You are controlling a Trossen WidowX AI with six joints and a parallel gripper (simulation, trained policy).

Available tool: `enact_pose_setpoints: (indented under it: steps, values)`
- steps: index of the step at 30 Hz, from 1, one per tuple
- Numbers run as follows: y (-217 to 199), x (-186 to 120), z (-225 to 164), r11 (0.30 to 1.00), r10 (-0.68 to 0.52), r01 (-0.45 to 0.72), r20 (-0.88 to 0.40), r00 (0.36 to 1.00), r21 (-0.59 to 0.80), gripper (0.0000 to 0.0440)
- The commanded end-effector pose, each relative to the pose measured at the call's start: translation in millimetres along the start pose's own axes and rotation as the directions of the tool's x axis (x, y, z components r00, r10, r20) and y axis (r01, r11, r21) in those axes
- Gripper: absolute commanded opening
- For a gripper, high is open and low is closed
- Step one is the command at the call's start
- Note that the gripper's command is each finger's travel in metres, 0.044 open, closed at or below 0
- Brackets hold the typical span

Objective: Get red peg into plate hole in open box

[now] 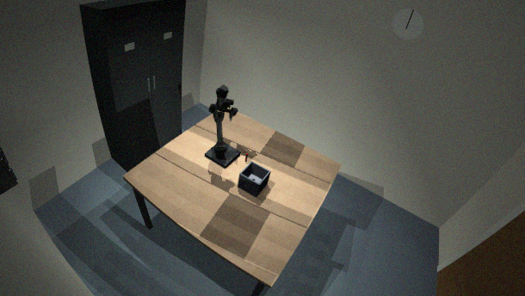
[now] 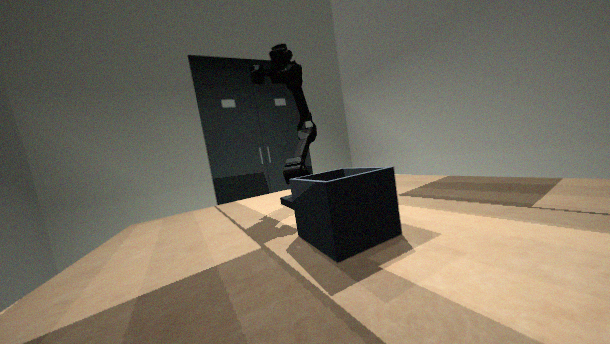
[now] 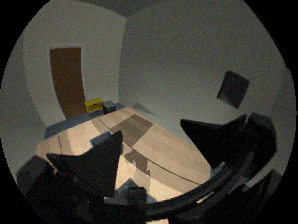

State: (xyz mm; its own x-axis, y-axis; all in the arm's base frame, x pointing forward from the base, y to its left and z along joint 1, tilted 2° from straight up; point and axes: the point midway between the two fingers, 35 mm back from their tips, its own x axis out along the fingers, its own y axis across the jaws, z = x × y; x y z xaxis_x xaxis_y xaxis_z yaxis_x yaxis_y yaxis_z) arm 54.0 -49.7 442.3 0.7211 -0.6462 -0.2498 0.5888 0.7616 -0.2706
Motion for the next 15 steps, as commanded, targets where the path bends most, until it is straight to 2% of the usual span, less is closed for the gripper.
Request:
enact_pose_setpoints:
  steps: [1, 10, 15]
  values:
    - [6.0, 14.5, 0.6, 0.997, 0.065, -0.064, -0.024, 0.998, 0.049, 0.0440]
    - [34.2, 53.2, 0.7, 0.947, 0.268, -0.243, -0.101, 0.958, 0.208, 0.0440]
    - [50.0, 70.3, -6.2, 0.915, 0.340, -0.285, -0.166, 0.926, 0.284, 0.0440]
